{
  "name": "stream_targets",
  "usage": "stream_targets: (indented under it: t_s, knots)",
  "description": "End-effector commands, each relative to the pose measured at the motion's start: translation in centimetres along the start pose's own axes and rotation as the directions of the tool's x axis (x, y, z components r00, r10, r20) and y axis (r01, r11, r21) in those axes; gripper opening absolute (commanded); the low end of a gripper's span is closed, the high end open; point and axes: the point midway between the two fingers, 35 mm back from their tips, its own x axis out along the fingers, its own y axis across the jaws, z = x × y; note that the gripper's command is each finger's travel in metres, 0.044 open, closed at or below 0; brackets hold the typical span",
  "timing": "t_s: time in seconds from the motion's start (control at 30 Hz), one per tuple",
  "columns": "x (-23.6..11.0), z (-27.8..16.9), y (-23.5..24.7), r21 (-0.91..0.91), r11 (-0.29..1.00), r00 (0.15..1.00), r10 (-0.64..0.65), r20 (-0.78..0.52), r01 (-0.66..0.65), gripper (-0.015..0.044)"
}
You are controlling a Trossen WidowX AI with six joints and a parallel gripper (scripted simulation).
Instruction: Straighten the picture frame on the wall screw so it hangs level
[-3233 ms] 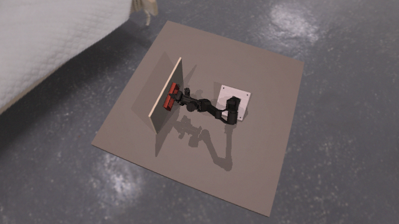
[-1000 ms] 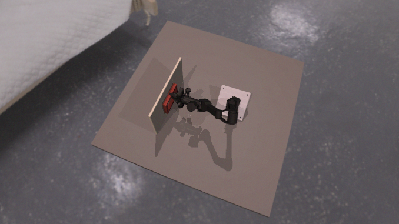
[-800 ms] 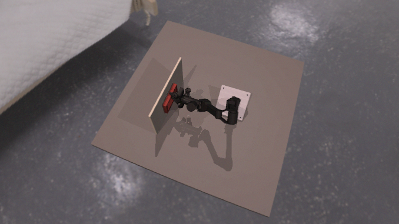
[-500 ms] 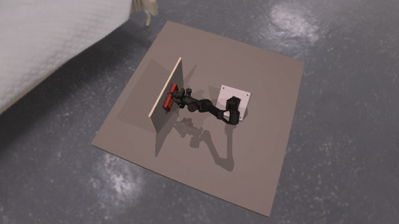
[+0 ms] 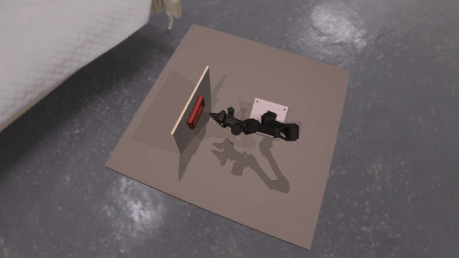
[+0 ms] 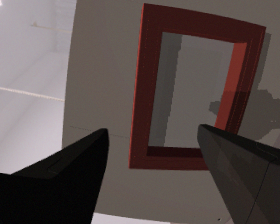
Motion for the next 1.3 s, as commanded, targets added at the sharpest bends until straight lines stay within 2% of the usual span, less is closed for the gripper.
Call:
stream_targets:
  t_s: [0.0, 0.43, 1.27]
  knots:
    - [-1.4, -0.6, 1.2, 0.007, 1.0, 1.0, 0.011, -0.006, -0.011, 0.026]
    - [-9.2, 0.2, 3.7, -0.02, 1.0, 1.0, 0.003, 0.0, -0.003, 0.026]
    - [-9.3, 0.3, 3.7, -0.021, 1.0, 1.0, 0.003, 0.0, -0.003, 0.026]
